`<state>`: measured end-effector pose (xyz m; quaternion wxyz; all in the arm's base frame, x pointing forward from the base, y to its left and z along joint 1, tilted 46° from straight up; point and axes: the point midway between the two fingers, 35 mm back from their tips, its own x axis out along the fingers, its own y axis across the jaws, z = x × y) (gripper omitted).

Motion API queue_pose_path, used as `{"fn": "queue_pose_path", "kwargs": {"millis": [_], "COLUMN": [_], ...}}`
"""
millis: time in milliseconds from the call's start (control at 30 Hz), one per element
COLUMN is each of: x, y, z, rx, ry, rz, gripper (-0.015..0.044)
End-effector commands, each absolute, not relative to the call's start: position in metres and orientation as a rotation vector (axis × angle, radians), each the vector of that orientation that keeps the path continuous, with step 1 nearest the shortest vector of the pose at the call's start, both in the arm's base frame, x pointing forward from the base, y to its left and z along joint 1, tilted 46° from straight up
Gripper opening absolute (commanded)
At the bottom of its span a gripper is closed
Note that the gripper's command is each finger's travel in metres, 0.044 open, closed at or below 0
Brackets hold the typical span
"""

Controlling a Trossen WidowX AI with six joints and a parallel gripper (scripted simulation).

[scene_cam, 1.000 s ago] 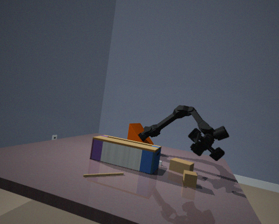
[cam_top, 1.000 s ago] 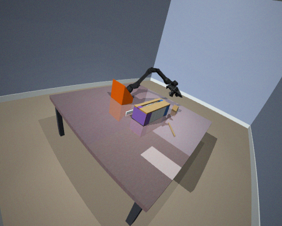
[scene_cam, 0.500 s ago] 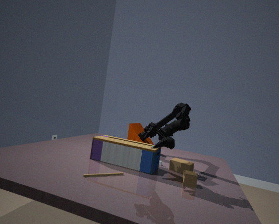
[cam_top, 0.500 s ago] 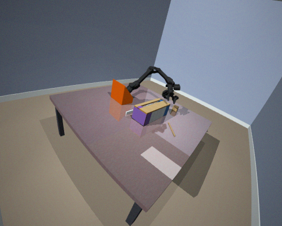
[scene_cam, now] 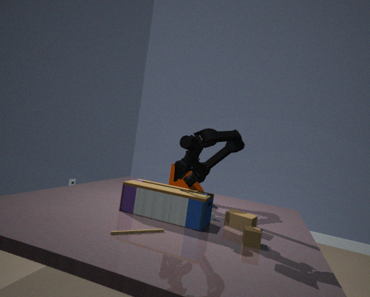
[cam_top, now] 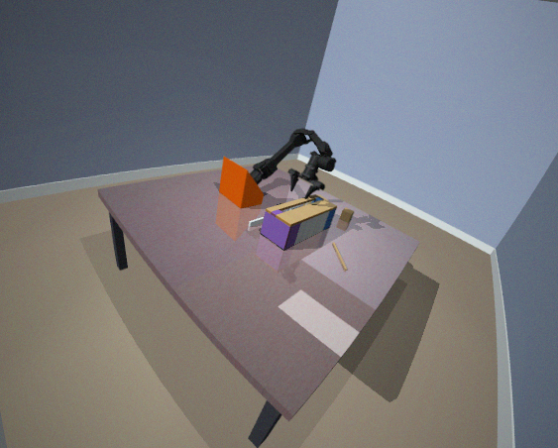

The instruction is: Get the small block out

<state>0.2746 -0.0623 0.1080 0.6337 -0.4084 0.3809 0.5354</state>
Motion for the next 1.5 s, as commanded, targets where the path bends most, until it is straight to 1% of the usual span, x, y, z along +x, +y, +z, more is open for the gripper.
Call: {"fn": "queue_pose_path", "kwargs": {"millis": [0, 1467], "x": [0.268, 0.275], "y": [-0.059, -0.010], "z": [0.108, 0.068], "rx": [-0.833, -0.833], "ry": [0.869, 0.868], "rz": [1.218, 1.217], "gripper": [0.0400, 0.0400]}}
